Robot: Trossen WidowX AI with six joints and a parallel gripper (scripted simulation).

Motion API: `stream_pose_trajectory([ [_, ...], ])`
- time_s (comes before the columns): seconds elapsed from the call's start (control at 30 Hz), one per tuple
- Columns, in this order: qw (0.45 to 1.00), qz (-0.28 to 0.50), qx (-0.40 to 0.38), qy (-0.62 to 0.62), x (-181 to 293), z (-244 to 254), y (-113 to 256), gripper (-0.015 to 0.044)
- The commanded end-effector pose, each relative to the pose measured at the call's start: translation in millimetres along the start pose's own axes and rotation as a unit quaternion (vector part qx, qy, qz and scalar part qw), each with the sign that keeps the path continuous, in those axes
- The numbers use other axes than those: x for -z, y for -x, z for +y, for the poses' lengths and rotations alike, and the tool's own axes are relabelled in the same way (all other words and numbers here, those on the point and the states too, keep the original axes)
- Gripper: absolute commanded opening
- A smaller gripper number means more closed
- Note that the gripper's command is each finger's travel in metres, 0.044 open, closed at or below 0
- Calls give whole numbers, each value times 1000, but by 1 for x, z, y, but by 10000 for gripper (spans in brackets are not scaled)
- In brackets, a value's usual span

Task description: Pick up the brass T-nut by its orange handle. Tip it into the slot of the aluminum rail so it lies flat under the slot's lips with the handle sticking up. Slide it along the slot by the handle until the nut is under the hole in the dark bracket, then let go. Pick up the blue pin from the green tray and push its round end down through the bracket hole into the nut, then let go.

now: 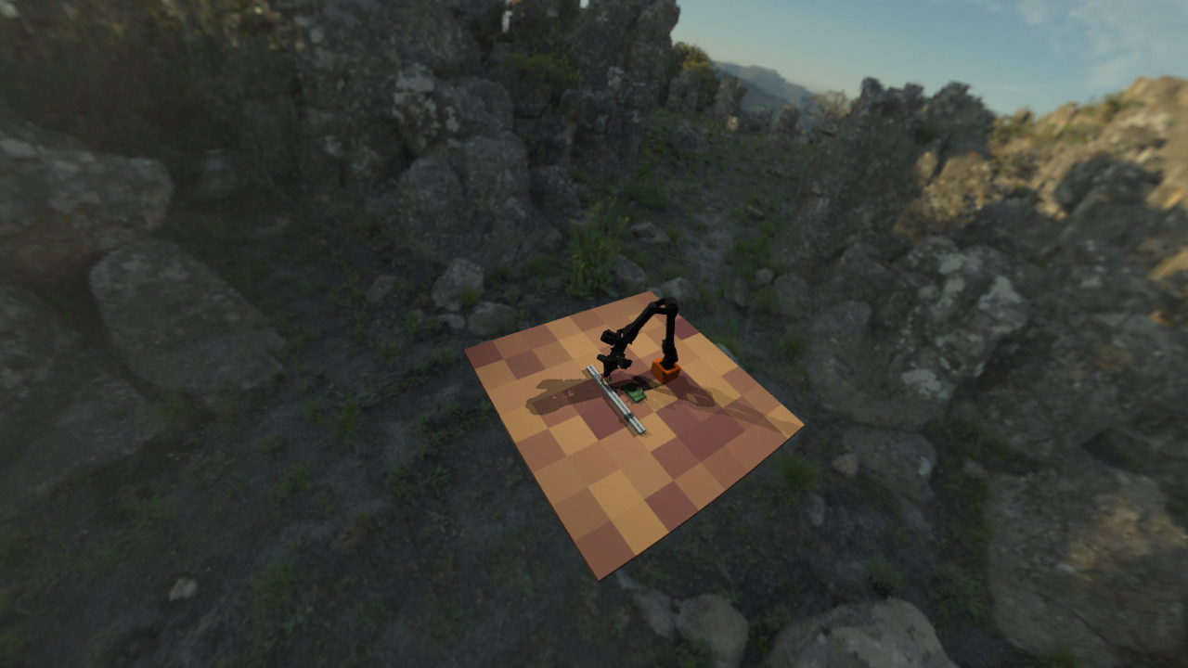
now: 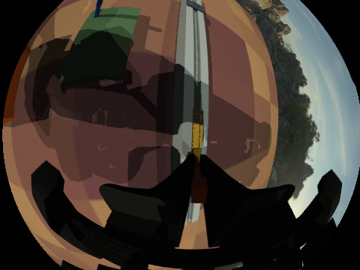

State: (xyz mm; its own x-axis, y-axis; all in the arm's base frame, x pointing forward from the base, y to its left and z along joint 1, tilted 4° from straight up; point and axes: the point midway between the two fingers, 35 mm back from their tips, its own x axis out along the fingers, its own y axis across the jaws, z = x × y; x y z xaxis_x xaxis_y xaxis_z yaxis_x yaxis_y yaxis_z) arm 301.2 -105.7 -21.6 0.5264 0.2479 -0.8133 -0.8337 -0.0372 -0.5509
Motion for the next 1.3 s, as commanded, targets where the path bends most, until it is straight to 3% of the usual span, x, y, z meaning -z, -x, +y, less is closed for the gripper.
stream_pose_trajectory([
  [0.0, 1000, 3, -3, -1, 2, -3, 0, -150],
  [1.27, 999, 4, -50, -12, 3, -9, 0, -150],
])
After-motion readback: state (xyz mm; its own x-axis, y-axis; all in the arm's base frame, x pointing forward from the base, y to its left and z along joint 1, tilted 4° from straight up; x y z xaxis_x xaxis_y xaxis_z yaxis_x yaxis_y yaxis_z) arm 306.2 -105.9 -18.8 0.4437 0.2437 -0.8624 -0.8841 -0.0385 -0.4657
